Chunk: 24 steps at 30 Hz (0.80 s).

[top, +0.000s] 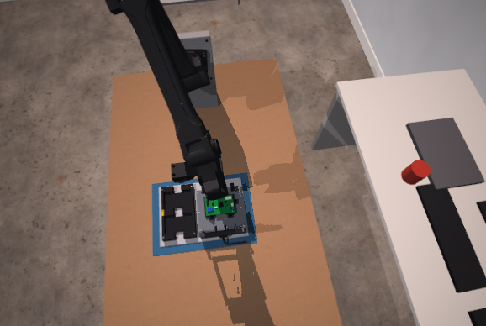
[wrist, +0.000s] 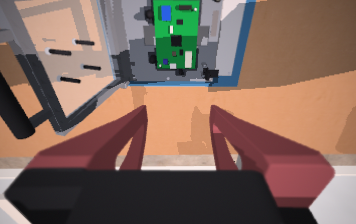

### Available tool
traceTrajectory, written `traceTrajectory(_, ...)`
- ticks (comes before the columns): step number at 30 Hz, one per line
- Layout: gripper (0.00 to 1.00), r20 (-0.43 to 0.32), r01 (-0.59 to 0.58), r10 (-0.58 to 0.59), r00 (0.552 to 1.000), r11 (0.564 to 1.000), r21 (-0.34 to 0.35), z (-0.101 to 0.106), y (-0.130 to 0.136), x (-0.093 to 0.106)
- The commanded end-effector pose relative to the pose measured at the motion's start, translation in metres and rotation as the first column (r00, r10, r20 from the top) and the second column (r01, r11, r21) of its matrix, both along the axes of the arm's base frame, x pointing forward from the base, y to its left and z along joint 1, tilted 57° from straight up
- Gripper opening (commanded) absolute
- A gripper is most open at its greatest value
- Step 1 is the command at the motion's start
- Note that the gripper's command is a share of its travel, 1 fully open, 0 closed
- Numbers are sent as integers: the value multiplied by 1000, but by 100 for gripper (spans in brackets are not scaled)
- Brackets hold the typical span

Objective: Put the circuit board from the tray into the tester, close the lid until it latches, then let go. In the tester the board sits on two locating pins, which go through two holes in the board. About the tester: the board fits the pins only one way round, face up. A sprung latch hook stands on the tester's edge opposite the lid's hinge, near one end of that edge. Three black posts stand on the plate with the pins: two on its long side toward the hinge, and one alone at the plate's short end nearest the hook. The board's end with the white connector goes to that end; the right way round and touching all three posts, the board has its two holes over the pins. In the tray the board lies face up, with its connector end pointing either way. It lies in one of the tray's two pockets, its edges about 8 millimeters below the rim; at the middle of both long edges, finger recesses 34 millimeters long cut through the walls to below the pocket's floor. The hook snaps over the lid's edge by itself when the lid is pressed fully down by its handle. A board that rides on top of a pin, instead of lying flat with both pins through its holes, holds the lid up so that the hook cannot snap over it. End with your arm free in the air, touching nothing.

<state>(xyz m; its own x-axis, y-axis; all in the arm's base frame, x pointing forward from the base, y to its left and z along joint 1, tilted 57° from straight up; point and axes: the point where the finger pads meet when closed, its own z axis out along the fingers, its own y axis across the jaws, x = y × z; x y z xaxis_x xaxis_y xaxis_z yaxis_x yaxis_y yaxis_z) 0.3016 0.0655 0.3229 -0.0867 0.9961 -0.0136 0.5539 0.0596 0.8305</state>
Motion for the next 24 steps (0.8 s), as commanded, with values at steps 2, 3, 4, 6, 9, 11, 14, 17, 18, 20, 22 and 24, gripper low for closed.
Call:
traceTrajectory(2,48,61,-4,2,998,999,32,34,5,-1)
traceTrajectory(3,48,60,-4,2,998,999,32,34,5,-1)
traceTrajectory(4,48,60,-4,2,998,999,32,34,5,-1)
traceTrajectory(6,48,58,-4,2,998,1000,31,34,5,0)
traceTrajectory(9,48,51,-4,3,999,1000,29,35,6,3)
traceTrajectory(11,48,46,-5,3,999,1000,27,38,6,6)
traceTrajectory(14,48,41,-1,0,999,1000,24,45,5,12)
traceTrajectory(17,48,39,0,-1,999,1000,17,56,4,20)
traceTrajectory(18,48,39,0,-1,999,1000,17,56,4,20)
traceTrajectory(20,48,39,1,-1,999,1000,15,60,4,23)
traceTrajectory(22,48,38,1,-2,999,1000,13,69,3,29)
traceTrajectory(24,48,38,1,-2,999,1000,11,79,3,36)
